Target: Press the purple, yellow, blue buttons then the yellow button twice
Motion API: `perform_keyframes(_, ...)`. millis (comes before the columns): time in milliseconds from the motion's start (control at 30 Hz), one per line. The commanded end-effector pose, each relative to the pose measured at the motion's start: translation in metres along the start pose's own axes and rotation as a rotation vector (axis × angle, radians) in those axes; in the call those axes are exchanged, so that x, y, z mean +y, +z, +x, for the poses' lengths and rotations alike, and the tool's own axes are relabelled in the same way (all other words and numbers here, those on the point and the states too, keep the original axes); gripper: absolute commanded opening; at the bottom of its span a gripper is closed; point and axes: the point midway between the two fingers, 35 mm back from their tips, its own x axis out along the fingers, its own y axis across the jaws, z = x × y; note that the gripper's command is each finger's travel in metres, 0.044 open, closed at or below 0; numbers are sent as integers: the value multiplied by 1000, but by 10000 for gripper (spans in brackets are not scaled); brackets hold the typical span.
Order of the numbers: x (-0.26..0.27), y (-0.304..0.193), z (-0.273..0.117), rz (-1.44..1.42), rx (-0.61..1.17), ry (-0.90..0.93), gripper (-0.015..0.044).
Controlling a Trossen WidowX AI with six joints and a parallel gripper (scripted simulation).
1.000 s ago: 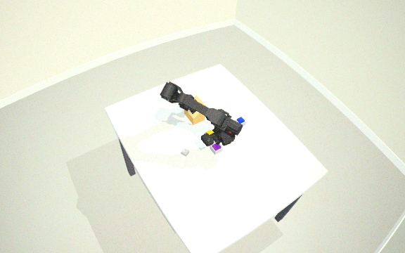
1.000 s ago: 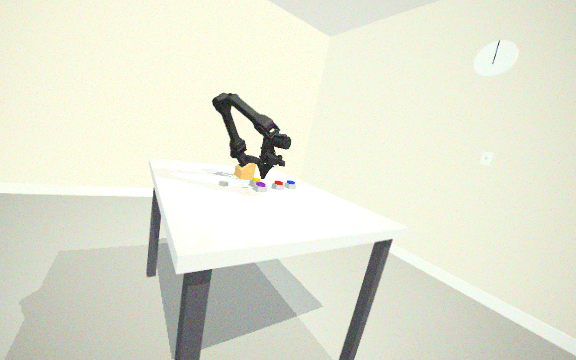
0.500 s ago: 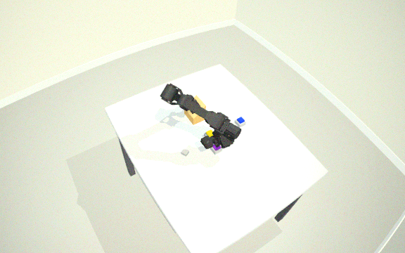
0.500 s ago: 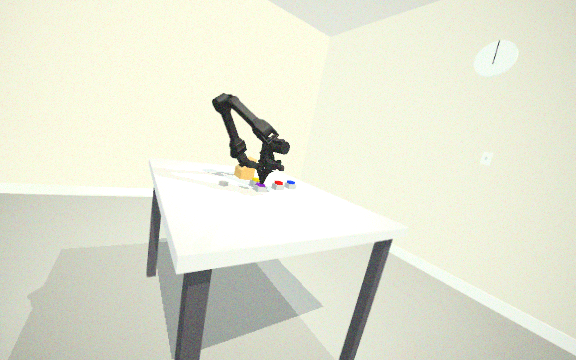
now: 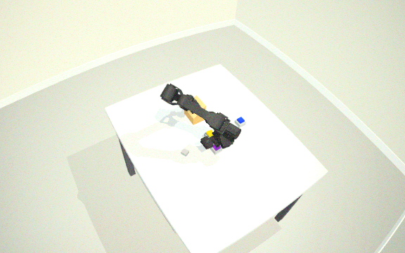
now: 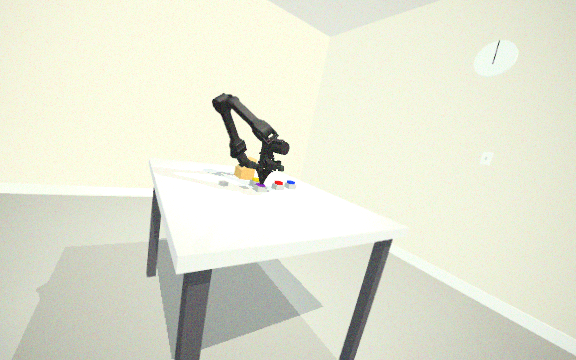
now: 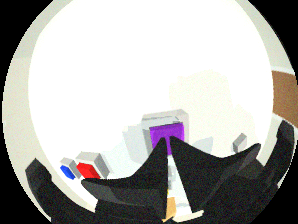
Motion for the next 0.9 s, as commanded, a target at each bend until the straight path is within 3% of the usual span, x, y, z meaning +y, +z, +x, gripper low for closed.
perform_keyframes(0, -1, -2, 2, -7, 7, -6, 20)
perform_keyframes(433, 0, -2, -34, -7, 7, -4, 20)
perform_keyframes(600, 0, -1, -90, -8, 8, -2, 20)
perform_keyframes(767, 1, -4, -93, -9, 9, -1, 20)
perform_keyframes(867, 12, -37, -95, -26, 17, 8, 20)
